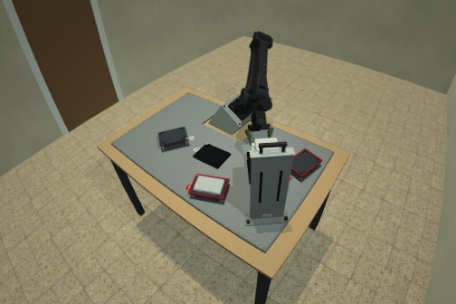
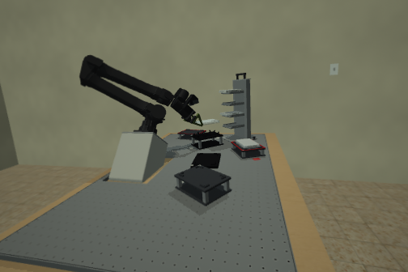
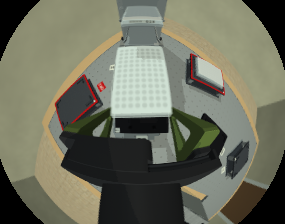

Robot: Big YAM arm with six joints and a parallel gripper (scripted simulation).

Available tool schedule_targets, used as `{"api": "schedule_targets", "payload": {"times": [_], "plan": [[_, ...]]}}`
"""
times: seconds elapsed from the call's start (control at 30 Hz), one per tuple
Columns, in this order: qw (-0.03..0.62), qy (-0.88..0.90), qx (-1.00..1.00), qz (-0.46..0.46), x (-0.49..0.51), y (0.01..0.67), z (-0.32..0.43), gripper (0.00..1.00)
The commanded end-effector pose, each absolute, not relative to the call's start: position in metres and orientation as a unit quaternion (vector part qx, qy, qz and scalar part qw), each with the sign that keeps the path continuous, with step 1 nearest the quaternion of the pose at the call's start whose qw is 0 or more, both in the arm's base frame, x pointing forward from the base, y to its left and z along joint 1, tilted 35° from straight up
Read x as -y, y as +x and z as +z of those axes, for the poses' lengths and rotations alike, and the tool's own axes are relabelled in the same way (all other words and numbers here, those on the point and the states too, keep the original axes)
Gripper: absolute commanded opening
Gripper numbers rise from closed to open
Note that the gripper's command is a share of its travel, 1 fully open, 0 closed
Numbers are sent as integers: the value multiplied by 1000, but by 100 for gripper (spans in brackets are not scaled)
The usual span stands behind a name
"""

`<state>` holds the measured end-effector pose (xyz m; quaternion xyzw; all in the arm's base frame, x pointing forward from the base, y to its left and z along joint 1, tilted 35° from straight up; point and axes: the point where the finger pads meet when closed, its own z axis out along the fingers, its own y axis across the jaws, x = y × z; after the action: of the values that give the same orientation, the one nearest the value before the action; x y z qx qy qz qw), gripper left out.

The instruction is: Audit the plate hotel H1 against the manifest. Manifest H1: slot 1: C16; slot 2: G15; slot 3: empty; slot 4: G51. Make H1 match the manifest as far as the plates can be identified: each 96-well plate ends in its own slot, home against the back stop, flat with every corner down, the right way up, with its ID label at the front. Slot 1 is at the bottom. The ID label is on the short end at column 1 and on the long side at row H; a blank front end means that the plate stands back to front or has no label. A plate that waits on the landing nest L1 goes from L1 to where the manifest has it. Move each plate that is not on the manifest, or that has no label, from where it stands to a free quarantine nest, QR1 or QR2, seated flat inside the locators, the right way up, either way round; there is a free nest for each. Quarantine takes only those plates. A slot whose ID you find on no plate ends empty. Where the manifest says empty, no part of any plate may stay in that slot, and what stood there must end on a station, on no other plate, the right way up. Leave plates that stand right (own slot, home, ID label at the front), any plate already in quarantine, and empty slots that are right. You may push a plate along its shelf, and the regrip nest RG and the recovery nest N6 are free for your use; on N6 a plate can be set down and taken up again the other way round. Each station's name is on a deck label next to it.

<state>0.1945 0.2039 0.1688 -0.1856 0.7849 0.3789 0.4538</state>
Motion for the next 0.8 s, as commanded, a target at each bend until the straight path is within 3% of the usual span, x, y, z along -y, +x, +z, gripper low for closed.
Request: {"api": "schedule_targets", "payload": {"times": [0.0,0.77], "plan": [[457,-186,-780,386,-208,194,169,86],[457,-185,-780,386,-214,194,160,86]]}}
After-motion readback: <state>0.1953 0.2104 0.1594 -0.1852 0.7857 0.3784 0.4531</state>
